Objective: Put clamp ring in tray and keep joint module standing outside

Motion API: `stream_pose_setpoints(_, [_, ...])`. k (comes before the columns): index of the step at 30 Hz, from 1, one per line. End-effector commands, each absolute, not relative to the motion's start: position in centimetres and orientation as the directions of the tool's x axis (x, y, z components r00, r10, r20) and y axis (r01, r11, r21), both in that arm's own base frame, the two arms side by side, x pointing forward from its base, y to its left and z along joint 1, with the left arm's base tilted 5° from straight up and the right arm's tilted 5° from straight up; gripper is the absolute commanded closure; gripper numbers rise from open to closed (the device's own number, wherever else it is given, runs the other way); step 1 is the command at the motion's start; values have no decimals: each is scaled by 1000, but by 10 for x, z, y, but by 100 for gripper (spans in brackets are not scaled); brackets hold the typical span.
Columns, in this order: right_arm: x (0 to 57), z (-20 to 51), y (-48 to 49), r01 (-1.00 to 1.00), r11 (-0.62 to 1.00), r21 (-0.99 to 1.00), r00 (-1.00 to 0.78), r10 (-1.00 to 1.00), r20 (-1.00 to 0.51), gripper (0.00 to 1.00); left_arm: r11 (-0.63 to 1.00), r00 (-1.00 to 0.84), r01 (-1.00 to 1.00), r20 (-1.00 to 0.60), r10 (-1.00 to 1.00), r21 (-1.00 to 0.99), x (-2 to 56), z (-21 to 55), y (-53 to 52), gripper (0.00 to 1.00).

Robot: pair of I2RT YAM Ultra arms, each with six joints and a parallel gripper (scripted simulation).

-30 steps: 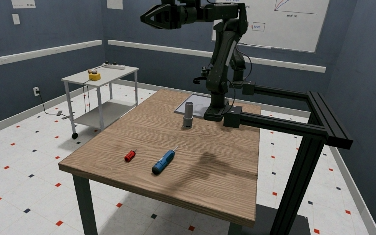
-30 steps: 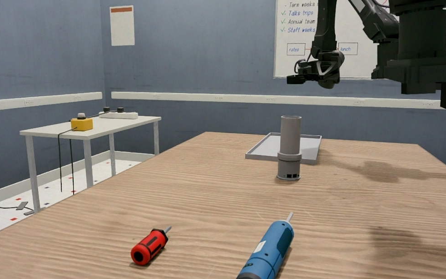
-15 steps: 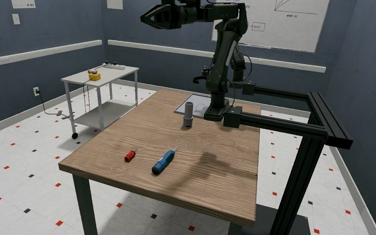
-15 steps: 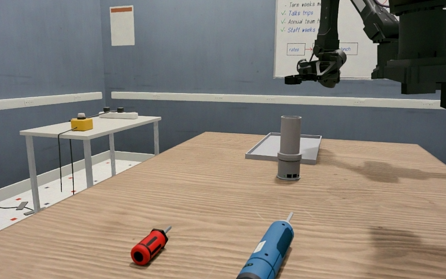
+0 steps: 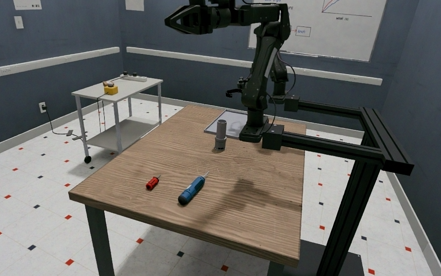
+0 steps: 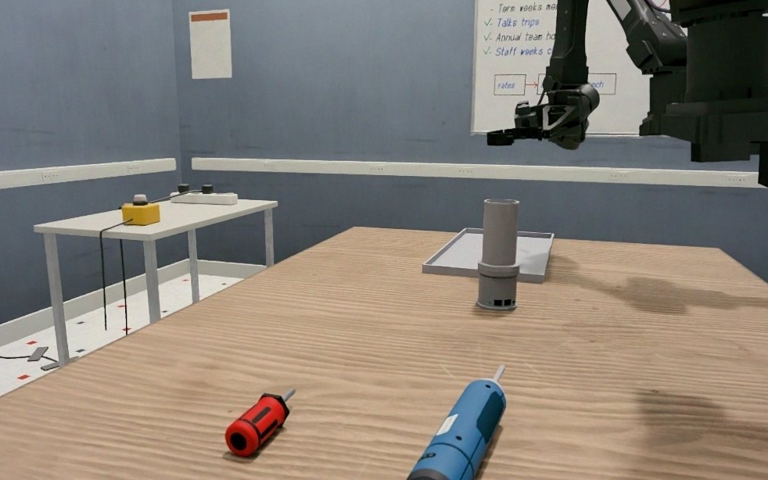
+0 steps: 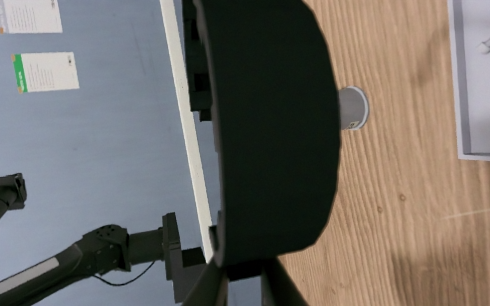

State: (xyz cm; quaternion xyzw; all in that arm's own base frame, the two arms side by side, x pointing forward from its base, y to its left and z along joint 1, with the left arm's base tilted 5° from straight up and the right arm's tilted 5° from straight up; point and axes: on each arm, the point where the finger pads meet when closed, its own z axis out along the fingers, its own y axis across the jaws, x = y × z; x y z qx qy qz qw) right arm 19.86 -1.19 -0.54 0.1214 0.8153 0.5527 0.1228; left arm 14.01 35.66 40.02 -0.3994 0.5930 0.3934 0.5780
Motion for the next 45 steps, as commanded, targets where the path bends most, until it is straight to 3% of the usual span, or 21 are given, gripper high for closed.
stream_pose_setpoints(1, [207, 1, -19, 48, 374, 926, -915, 389, -110, 94, 355, 25, -935, -999, 43, -8, 134, 425, 352, 80])
stream_pose_setpoints(45, [226, 5, -51, 124, 368, 922, -800, 586, -126, 94, 355, 25, -935, -999, 43, -8, 134, 425, 352, 80])
